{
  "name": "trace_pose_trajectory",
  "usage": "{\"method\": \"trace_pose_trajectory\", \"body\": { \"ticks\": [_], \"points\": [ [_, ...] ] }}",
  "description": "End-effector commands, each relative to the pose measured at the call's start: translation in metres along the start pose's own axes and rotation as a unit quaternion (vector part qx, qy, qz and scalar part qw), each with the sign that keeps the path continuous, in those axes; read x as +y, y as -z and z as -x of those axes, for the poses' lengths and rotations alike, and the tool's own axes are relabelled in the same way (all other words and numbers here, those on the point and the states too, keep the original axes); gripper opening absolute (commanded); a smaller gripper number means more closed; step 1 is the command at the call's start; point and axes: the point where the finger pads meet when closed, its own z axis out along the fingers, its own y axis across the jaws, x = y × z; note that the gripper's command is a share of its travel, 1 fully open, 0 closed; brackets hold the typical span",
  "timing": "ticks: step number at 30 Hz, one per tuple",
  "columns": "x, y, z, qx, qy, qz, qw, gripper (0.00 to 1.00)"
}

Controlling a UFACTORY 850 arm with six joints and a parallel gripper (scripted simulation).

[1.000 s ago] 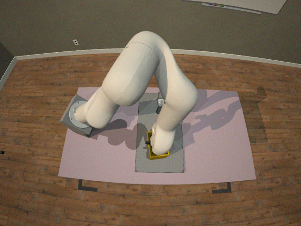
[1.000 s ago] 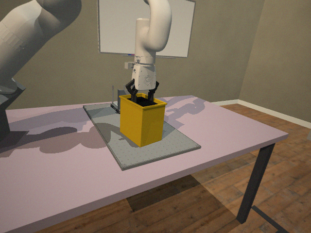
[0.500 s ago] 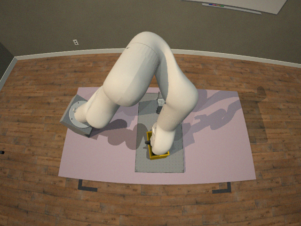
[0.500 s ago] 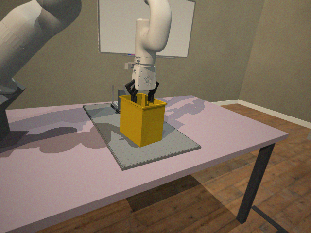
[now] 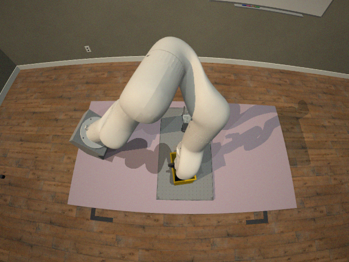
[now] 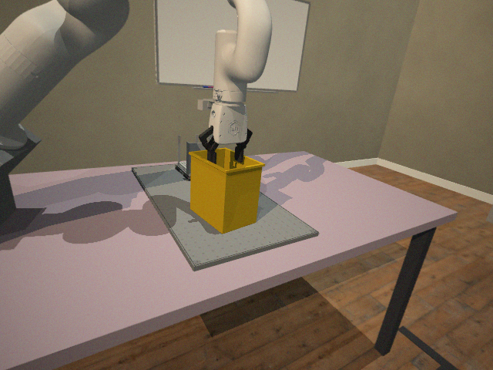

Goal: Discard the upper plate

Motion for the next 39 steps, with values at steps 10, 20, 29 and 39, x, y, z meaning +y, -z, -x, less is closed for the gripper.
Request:
{"method": "trace_pose_trajectory", "body": {
  "ticks": [10,20,29,39],
  "points": [
    [0.000,0.000,0.000,0.000,0.000,0.000,1.000,1.00],
    [0.001,0.019,0.000,0.000,0.000,0.000,1.000,1.00],
    [0.001,0.043,0.000,0.000,0.000,0.001,1.000,1.00],
    [0.001,0.064,0.000,0.000,0.000,0.001,1.000,1.00]
  ]
}}
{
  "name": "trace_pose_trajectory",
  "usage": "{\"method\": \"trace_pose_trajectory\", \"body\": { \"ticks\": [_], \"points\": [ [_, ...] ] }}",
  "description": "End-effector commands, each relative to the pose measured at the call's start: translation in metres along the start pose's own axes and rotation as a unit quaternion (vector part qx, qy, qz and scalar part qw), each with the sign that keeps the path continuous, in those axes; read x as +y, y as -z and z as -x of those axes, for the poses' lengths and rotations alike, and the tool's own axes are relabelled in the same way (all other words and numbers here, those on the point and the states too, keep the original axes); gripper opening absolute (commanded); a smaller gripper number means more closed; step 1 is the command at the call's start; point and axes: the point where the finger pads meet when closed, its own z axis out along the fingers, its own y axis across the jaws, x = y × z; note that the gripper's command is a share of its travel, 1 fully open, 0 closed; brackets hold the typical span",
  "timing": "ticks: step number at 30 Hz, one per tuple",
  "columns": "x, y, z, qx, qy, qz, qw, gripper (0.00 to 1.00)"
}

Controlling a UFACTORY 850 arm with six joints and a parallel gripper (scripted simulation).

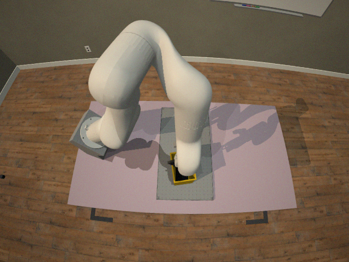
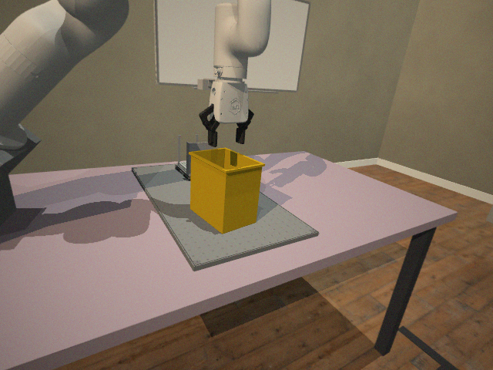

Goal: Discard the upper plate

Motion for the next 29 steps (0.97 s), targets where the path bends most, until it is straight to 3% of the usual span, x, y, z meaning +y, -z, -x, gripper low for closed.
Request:
{"method": "trace_pose_trajectory", "body": {
  "ticks": [1,5,29],
  "points": [
    [0.0004,0.0139,0.0008,0.013,0.000,0.003,1.000,1.00],
    [0.0004,0.0227,0.0010,0.013,0.000,0.003,1.000,1.00],
    [0.0004,0.0227,0.0010,0.013,0.000,0.003,1.000,1.00]
  ]
}}
